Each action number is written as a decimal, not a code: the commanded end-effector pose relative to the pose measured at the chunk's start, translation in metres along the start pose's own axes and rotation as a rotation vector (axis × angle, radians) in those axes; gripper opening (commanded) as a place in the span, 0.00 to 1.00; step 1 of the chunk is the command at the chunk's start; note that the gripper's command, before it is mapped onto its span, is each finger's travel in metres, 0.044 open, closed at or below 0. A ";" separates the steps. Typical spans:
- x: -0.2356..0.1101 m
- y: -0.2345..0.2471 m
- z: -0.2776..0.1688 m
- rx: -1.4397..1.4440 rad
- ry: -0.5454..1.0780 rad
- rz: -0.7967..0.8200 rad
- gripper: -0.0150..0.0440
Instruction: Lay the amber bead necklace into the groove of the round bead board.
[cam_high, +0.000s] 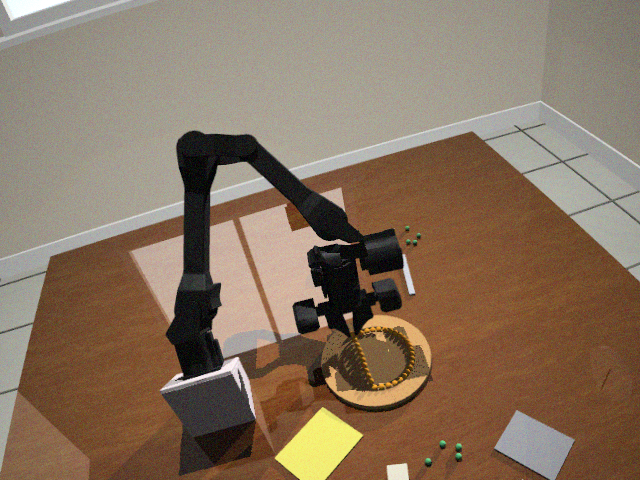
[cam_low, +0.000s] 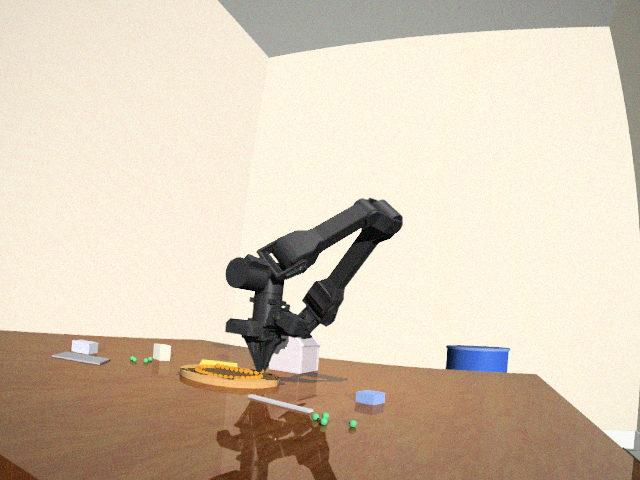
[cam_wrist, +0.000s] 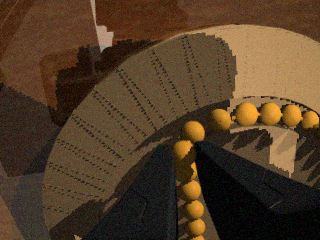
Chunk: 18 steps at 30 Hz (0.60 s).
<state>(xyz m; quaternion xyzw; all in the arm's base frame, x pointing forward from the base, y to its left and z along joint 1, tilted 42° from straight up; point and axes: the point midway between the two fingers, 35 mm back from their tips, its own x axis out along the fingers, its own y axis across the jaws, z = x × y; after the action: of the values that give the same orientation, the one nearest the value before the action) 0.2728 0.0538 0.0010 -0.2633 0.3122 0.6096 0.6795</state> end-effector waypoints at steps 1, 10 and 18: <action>0.001 0.002 0.001 0.006 -0.005 0.003 0.25; 0.006 0.001 0.001 0.001 0.000 -0.001 0.30; 0.006 0.001 0.001 0.001 0.000 -0.001 0.65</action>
<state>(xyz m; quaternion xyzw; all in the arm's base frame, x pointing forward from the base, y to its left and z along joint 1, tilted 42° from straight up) 0.2721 0.0582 -0.0029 -0.2625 0.3127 0.6091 0.6800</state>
